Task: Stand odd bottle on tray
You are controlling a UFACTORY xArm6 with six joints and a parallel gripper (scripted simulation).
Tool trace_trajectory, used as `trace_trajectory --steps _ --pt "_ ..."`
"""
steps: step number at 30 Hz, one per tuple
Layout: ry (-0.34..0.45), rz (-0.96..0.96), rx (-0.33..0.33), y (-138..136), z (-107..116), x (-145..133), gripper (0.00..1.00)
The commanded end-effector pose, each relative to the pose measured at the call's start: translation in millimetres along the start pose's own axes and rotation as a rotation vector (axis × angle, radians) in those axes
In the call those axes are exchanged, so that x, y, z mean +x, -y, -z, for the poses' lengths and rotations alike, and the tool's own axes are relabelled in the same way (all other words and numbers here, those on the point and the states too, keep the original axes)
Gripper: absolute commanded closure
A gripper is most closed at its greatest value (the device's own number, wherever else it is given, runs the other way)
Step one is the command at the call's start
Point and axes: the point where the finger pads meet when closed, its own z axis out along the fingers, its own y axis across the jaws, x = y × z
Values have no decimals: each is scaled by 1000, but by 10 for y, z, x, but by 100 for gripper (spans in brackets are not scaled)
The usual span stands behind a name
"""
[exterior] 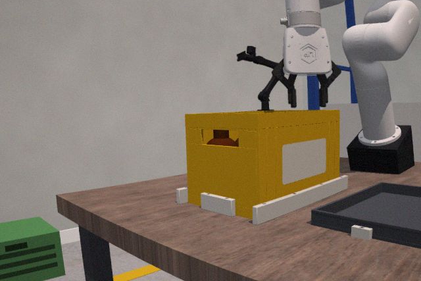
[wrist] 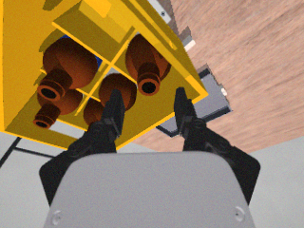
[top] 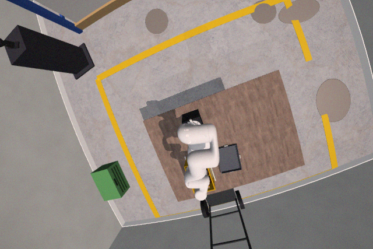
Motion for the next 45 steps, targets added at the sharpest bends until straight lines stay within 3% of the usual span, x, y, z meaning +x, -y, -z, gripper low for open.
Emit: trace_trajectory --steps 1,17,45 --pt "2 0 3 9 11 -7 35" --pt "2 0 3 9 -28 -7 35" --pt "2 0 3 10 -298 -7 35"
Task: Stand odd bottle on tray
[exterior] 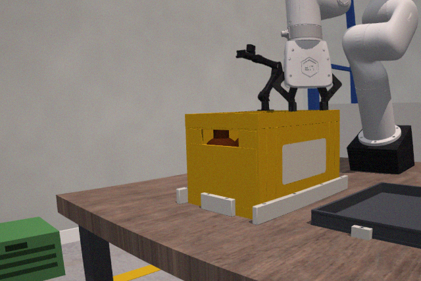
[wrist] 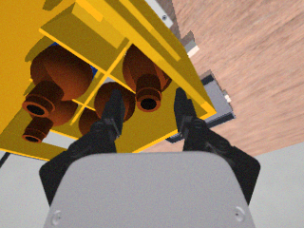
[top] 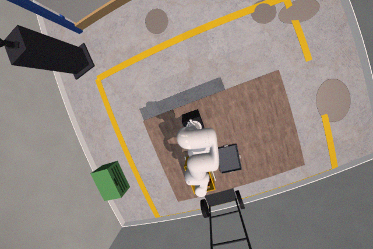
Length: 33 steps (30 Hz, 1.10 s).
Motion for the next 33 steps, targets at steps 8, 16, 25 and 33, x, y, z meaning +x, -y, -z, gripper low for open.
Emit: trace_trajectory --steps 8,16,25,33 --pt "2 0 3 12 -87 -10 35" --pt "2 0 3 12 -112 -10 35" --pt "2 0 3 12 -119 -10 35" --pt "2 0 3 12 -119 -10 35"
